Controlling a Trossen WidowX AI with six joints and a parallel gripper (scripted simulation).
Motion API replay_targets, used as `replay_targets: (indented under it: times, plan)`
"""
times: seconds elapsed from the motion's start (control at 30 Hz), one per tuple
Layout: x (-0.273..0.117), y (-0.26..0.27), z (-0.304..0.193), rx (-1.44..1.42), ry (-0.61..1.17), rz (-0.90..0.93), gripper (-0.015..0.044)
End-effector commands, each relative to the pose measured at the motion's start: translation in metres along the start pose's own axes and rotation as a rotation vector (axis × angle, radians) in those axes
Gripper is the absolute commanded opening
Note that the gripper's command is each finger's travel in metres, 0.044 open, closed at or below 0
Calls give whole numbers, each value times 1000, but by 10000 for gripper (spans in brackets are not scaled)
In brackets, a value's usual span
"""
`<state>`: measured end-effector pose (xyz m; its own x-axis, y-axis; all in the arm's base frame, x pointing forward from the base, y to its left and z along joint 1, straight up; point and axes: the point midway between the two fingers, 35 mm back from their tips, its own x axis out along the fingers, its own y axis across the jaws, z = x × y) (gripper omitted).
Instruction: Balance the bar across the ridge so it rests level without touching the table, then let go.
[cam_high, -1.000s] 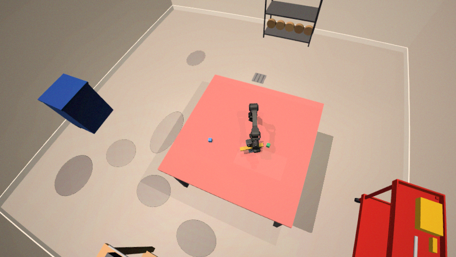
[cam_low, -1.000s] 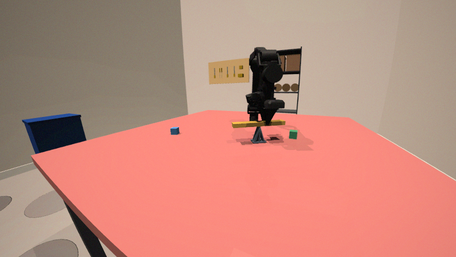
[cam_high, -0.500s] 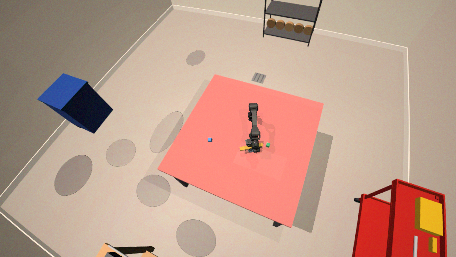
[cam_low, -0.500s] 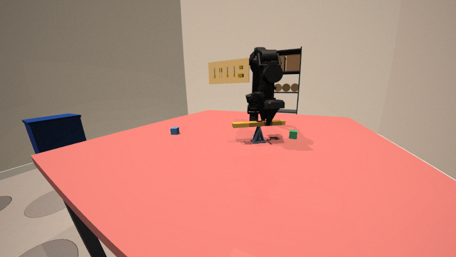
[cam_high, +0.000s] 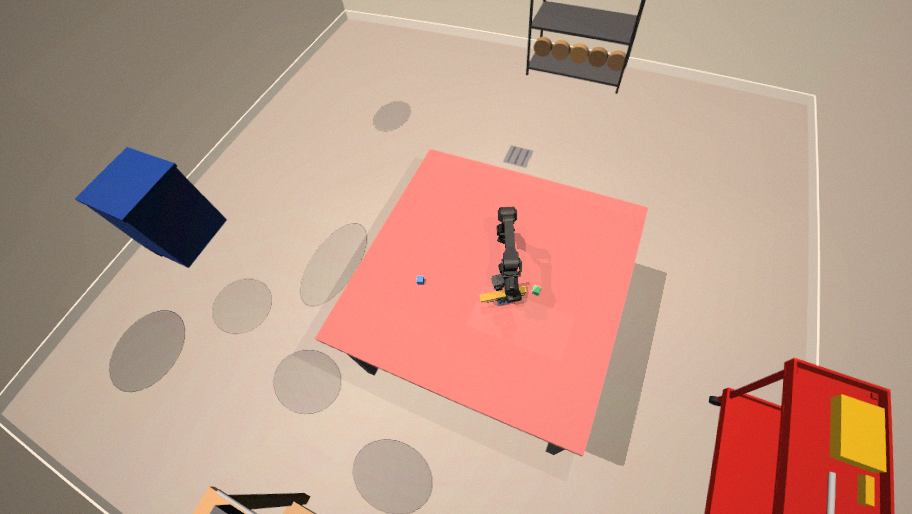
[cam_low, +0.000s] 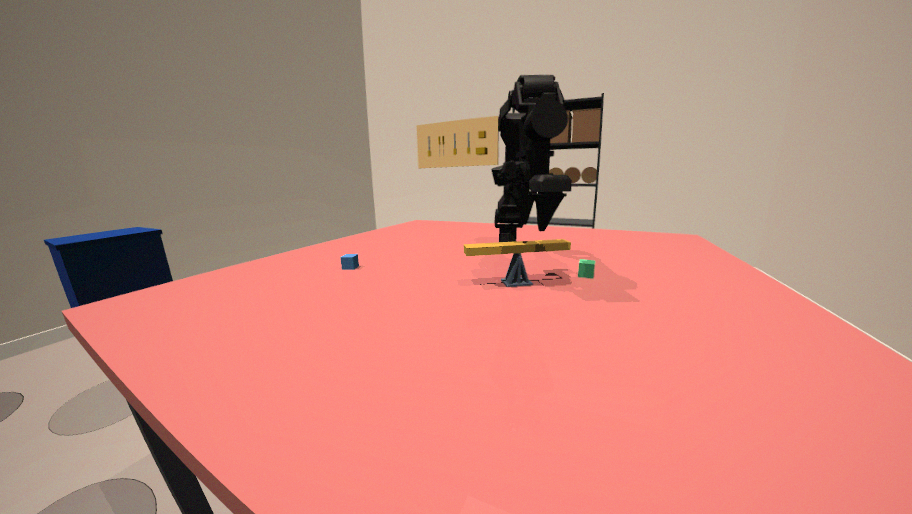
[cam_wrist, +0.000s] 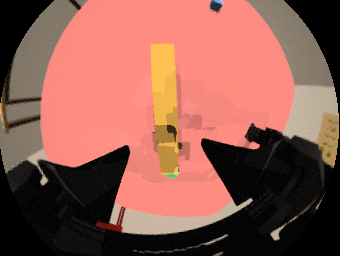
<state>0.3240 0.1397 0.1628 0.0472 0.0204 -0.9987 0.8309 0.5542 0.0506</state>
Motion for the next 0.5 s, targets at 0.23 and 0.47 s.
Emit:
replay_targets:
  times: [0.23,0.47]
  plan:
    - [-57,-4,-1,0,-4,25,440]
    - [-57,-4,-1,0,-4,25,440]
